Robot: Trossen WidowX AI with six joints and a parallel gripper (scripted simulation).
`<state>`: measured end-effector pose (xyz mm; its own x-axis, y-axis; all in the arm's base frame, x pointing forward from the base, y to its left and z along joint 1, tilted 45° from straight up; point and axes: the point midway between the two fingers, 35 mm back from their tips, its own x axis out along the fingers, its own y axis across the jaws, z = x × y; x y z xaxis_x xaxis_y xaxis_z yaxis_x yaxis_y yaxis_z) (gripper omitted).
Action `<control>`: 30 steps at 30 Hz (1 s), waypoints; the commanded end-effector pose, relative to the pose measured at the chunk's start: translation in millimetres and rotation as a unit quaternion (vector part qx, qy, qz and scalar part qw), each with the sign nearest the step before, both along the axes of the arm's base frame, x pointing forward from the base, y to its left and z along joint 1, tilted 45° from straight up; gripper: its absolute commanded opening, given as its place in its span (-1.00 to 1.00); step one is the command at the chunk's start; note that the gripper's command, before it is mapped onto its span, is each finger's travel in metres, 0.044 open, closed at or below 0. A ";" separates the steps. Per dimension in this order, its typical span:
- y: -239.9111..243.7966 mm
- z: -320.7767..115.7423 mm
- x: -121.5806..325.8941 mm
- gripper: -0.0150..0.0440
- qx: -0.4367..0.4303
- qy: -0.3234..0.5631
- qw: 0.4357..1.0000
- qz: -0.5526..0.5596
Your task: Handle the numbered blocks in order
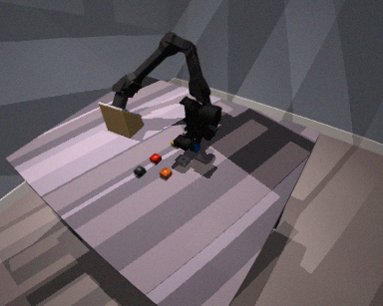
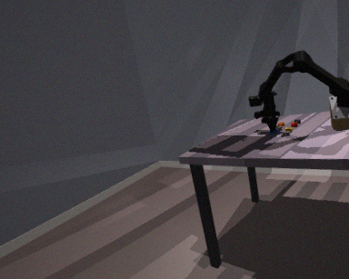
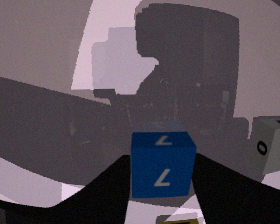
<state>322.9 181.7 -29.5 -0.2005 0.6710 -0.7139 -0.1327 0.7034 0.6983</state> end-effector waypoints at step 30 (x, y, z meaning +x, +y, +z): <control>-24.4 25.3 7.6 0.86 0.000 0.002 1.000 -0.002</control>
